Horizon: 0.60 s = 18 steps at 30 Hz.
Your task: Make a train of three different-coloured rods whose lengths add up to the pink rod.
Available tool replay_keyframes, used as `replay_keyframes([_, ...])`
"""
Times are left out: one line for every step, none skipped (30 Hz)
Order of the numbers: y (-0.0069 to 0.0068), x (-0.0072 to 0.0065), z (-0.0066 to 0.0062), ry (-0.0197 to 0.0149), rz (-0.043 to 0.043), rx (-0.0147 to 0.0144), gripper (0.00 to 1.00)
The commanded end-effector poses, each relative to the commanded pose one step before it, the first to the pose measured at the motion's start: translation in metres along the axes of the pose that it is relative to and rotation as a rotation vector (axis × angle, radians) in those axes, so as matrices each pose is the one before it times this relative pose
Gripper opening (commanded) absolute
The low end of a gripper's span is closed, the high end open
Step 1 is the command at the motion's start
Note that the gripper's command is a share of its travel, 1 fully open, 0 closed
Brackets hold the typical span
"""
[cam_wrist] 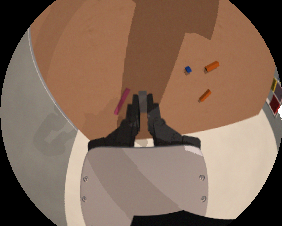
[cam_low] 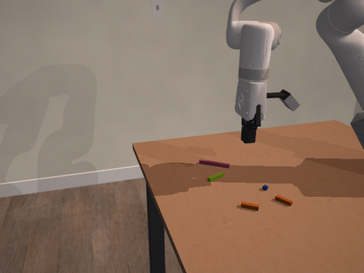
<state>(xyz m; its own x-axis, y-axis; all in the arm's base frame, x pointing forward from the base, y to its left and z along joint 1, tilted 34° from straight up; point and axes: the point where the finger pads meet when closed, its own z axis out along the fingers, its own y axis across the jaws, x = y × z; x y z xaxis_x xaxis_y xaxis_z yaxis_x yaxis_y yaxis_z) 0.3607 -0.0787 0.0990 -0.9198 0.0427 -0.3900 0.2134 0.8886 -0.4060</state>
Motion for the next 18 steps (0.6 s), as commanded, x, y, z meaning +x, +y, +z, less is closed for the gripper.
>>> replay_keyframes([-0.00102,-0.00077,-0.00859,0.00841,-0.00134,0.0018,0.04])
replay_keyframes([0.0,0.0,0.0,0.0,0.0,0.0,0.04])
replay_keyframes([0.0,0.0,0.0,0.0,0.0,0.0,0.04])
replay_keyframes([0.0,0.0,-0.00005,0.0,0.0,0.0,0.04])
replay_keyframes([0.0,0.0,0.0,0.0,0.0,0.0,0.04])
replay_keyframes([0.0,0.0,0.0,0.0,0.0,0.0,0.04])
replay_keyframes([0.0,0.0,0.0,0.0,0.0,0.0,0.04])
replay_keyframes([0.0,0.0,0.0,0.0,0.0,0.0,0.04])
replay_keyframes([0.0,0.0,0.0,0.0,0.0,0.0,0.04])
replay_keyframes([0.0,0.0,0.0,0.0,0.0,0.0,0.04])
replay_keyframes([0.00003,0.0,0.0,0.00001,0.00042,-0.00001,0.04])
replay_keyframes([0.00021,-0.00002,0.0,0.00004,0.00274,-0.00004,0.04])
replay_keyframes([0.00053,-0.00005,0.00001,0.0001,0.00691,-0.0001,0.04])
replay_keyframes([0.00096,-0.00008,0.00001,0.00017,0.01244,-0.00017,0.04])
replay_keyframes([0.00147,-0.00009,0.00002,0.00026,0.01889,-0.00025,0.04])
replay_keyframes([0.00201,-0.00008,0.00003,0.00035,0.02583,-0.00031,0.04])
replay_keyframes([0.00257,-0.00002,0.00003,0.00043,0.03292,-0.00035,0.04])
replay_keyframes([0.00311,0.0001,0.00003,0.00049,0.03983,-0.00037,0.04])
